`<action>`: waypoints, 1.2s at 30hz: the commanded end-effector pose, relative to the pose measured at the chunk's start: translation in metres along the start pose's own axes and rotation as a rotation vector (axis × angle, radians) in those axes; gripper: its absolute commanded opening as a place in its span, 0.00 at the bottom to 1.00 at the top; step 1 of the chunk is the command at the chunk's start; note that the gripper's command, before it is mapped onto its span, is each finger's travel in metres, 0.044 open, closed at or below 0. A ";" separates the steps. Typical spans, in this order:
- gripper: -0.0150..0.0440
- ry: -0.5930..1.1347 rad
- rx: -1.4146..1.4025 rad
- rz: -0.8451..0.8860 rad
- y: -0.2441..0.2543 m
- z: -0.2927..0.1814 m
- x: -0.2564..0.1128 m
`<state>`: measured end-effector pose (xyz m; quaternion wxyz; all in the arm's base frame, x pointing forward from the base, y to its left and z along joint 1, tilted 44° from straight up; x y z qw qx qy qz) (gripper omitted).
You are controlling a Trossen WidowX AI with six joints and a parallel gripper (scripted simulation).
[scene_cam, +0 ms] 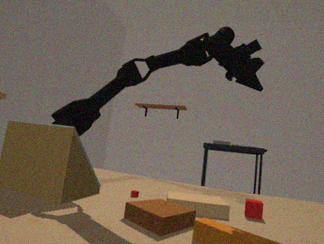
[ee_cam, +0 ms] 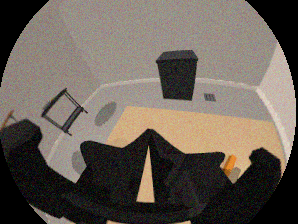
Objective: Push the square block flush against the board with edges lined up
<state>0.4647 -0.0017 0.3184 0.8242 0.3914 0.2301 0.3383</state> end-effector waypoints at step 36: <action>0.25 0.481 1.063 -0.659 -0.124 -0.205 0.046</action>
Point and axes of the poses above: the point midway between the two fingers, 35 mm back from their tips, its own x axis out along the fingers, its own y axis across the jaws, z = x × y, the point moved 4 cm from there along -x, back along the fingers, and after that the axes turned 9 degrees about -x, right-handed, at the moved point
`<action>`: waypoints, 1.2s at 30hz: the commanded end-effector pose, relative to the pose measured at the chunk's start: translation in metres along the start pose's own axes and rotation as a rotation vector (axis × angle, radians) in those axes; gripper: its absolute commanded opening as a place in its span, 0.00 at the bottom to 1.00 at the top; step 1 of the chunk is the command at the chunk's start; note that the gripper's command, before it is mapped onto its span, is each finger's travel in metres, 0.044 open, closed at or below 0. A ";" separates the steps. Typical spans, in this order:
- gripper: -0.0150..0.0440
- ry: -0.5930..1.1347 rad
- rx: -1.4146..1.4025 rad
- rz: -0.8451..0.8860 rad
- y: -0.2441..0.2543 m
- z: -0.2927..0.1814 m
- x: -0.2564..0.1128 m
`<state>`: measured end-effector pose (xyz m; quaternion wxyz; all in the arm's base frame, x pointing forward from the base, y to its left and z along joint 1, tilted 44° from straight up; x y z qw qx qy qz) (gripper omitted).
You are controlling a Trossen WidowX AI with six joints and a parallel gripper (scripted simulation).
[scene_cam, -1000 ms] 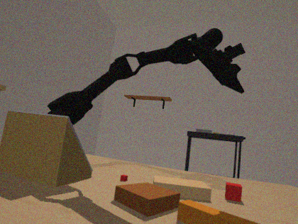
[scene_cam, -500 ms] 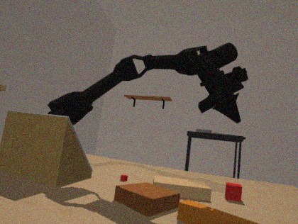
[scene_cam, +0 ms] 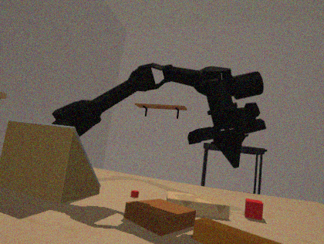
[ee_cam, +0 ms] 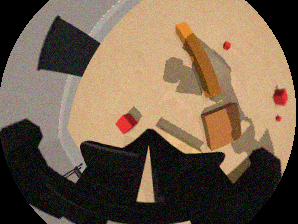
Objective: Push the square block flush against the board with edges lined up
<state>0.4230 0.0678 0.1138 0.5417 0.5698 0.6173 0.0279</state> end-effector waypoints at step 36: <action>0.25 0.108 0.314 -0.302 -0.074 -0.039 0.091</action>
Point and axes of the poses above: the point midway between the two fingers, 35 mm back from their tips, its own x axis out along the fingers, its own y axis across the jaws, z = x × y, the point moved 4 cm from there along -x, back along the fingers, and after that the axes turned 9 degrees about -x, right-handed, at the moved point
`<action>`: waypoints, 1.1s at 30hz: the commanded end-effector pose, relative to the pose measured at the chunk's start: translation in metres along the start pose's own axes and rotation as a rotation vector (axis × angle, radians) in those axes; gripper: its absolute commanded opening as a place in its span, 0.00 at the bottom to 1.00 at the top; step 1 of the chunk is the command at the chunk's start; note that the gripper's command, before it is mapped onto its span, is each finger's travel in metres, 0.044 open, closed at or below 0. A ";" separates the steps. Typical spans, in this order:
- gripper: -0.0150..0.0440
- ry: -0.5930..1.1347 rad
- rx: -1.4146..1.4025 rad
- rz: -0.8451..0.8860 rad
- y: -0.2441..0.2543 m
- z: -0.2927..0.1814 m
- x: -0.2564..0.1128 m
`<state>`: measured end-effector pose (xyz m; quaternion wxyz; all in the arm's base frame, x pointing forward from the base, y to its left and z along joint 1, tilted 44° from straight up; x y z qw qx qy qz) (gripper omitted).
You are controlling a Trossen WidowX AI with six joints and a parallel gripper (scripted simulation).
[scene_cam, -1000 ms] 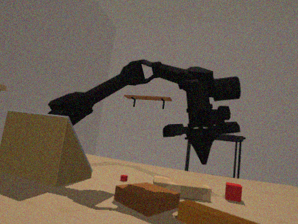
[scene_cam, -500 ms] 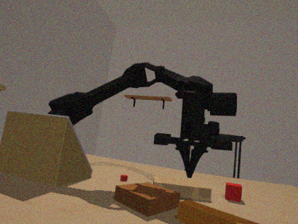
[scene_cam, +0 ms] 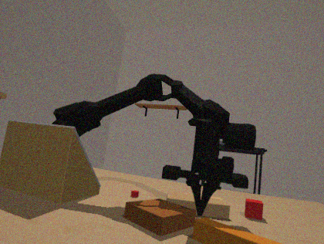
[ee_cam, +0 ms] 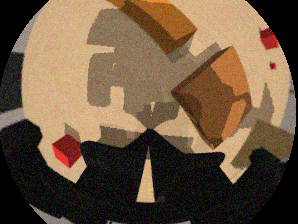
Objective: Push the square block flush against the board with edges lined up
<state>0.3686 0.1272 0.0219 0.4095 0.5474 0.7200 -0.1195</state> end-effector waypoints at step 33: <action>0.25 -0.001 -0.002 -0.002 0.006 -0.032 0.002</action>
Point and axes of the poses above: the point midway between the two fingers, 35 mm back from their tips, its own x axis out along the fingers, its own y axis across the jaws, z = x × y, the point moved 4 cm from there along -x, back along the fingers, and after that the axes turned 9 degrees about -x, right-handed, at the moved point
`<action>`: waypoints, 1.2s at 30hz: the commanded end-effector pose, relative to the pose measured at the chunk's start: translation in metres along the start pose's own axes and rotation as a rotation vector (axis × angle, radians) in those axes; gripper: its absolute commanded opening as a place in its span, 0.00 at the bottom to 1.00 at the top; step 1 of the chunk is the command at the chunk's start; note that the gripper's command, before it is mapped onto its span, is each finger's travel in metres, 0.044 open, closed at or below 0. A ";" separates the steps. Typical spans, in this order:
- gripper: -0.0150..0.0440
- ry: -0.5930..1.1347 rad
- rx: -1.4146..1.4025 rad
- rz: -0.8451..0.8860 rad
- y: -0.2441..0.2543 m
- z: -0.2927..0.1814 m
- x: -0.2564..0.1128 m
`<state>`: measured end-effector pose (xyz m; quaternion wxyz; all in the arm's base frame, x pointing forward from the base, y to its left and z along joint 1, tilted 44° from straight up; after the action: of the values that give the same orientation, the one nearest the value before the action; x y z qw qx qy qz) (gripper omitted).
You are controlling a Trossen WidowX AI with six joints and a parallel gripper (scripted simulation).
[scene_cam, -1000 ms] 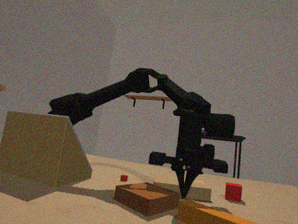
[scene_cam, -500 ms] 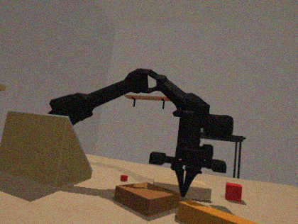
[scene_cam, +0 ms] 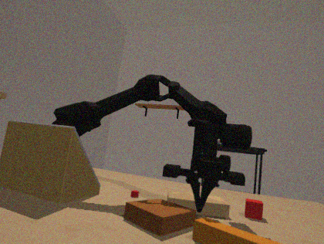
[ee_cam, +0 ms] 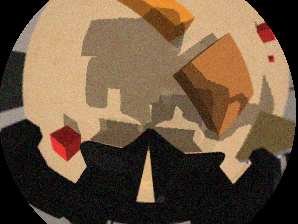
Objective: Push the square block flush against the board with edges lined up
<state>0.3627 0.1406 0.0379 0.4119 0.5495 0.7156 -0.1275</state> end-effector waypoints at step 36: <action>0.25 0.017 -0.014 -0.004 0.004 -0.035 0.003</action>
<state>0.3549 0.1568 0.0575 0.4138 0.5519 0.7128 -0.1267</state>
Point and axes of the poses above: the point midway between the two fingers, 35 mm back from their tips, its own x axis out along the fingers, its own y axis across the jaws, z = x × y, the point moved 4 cm from there along -x, back along the fingers, and after that the axes turned 9 degrees about -x, right-handed, at the moved point
